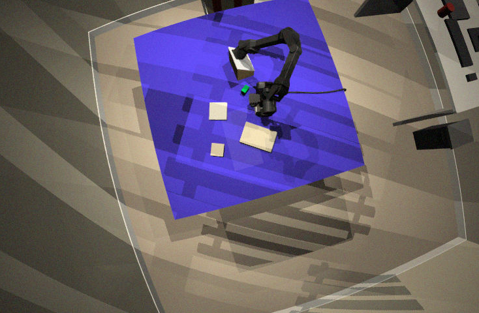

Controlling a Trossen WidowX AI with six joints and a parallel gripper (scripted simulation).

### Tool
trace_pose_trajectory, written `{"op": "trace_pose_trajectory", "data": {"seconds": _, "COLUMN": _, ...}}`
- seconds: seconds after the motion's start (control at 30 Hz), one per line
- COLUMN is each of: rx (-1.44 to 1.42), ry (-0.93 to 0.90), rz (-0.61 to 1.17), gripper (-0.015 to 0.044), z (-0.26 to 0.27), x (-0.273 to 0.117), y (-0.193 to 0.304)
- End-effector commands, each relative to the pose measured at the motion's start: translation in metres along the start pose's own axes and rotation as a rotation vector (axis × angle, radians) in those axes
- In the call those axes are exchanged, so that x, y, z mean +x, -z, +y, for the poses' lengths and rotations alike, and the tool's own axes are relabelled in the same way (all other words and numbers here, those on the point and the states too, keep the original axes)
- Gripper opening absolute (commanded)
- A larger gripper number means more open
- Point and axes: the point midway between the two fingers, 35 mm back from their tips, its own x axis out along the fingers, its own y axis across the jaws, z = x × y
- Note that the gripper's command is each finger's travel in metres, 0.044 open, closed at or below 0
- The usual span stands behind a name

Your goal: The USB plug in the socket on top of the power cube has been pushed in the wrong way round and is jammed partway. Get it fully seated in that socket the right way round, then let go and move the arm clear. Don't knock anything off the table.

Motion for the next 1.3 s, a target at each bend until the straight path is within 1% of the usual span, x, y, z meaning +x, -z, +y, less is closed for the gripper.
{"op": "trace_pose_trajectory", "data": {"seconds": 0.0, "rx": 0.004, "ry": 0.000, "rz": 0.000, "gripper": 0.0000, "z": 0.0001, "x": 0.0010, "y": -0.0005}}
{"op": "trace_pose_trajectory", "data": {"seconds": 1.27, "rx": 0.004, "ry": 0.000, "rz": 0.000, "gripper": 0.0000, "z": 0.0001, "x": 0.0056, "y": -0.0003}}
